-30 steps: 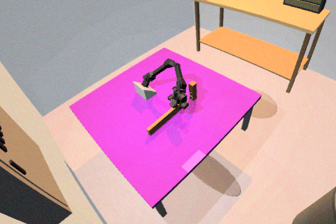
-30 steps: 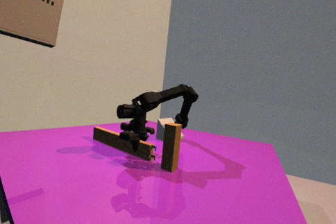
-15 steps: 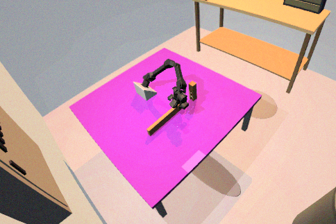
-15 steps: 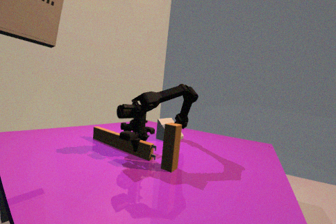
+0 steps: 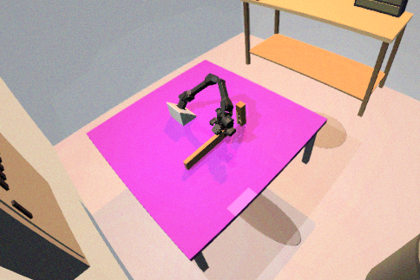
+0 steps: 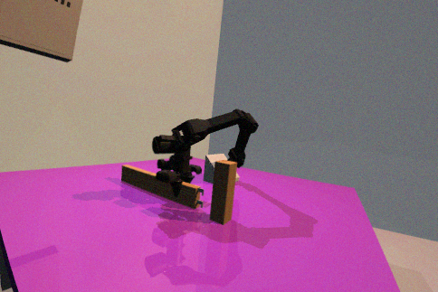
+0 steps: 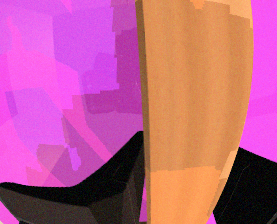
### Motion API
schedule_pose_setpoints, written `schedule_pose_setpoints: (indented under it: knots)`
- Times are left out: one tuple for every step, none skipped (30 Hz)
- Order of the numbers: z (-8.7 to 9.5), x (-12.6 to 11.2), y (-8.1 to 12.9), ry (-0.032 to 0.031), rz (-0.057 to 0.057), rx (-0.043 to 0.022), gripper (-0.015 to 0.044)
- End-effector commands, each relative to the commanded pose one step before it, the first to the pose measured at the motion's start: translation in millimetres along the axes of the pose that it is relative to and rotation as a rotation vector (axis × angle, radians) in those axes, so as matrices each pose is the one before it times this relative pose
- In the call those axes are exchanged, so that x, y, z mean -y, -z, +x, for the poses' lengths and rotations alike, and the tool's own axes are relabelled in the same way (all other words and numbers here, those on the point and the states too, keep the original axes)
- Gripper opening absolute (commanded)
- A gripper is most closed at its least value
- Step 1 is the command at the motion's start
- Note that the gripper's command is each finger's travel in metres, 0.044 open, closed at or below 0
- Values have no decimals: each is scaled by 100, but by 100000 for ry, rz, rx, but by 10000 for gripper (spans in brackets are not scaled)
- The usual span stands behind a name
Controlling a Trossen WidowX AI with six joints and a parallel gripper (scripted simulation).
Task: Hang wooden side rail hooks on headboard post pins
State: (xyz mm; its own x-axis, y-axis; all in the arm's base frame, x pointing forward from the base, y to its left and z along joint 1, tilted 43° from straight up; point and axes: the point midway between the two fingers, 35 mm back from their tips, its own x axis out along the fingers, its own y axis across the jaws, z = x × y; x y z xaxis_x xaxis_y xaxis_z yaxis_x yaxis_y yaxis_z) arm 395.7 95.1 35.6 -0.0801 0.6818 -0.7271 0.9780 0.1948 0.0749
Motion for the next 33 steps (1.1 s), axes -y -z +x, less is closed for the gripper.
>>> schedule_pose_setpoints:
  knots:
    - [-821, -307, -28, -1861, -947, 511, 0]
    - [-17, 0, 0, 0, 0, 1, 0]
    - [-17, 0, 0, 0, 0, 1, 0]
    - [-17, 0, 0, 0, 0, 1, 0]
    - [-17, 0, 0, 0, 0, 1, 0]
    - [-17, 0, 0, 0, 0, 1, 0]
    - [-17, 0, 0, 0, 0, 1, 0]
    - [-17, 0, 0, 0, 0, 1, 0]
    - [-17, 0, 0, 0, 0, 1, 0]
    - [-17, 0, 0, 0, 0, 1, 0]
    - [-17, 0, 0, 0, 0, 1, 0]
    - [-17, 0, 0, 0, 0, 1, 0]
    - [-17, 0, 0, 0, 0, 1, 0]
    - [-17, 0, 0, 0, 0, 1, 0]
    - [-17, 0, 0, 0, 0, 1, 0]
    - [-17, 0, 0, 0, 0, 1, 0]
    - [-17, 0, 0, 0, 0, 1, 0]
    - [-17, 0, 0, 0, 0, 1, 0]
    - [-17, 0, 0, 0, 0, 1, 0]
    - [-17, 0, 0, 0, 0, 1, 0]
    - [-17, 0, 0, 0, 0, 1, 0]
    - [-17, 0, 0, 0, 0, 1, 0]
    - [-17, 0, 0, 0, 0, 1, 0]
    - [-17, 0, 0, 0, 0, 1, 0]
    - [-17, 0, 0, 0, 0, 1, 0]
    - [-17, 0, 0, 0, 0, 1, 0]
    - [-17, 0, 0, 0, 0, 1, 0]
    - [-17, 0, 0, 0, 0, 1, 0]
    - [-17, 0, 0, 0, 0, 1, 0]
    - [-17, 0, 0, 0, 0, 1, 0]
    - [-17, 0, 0, 0, 0, 1, 0]
    - [-17, 0, 0, 0, 0, 1, 0]
    - [-17, 0, 0, 0, 0, 1, 0]
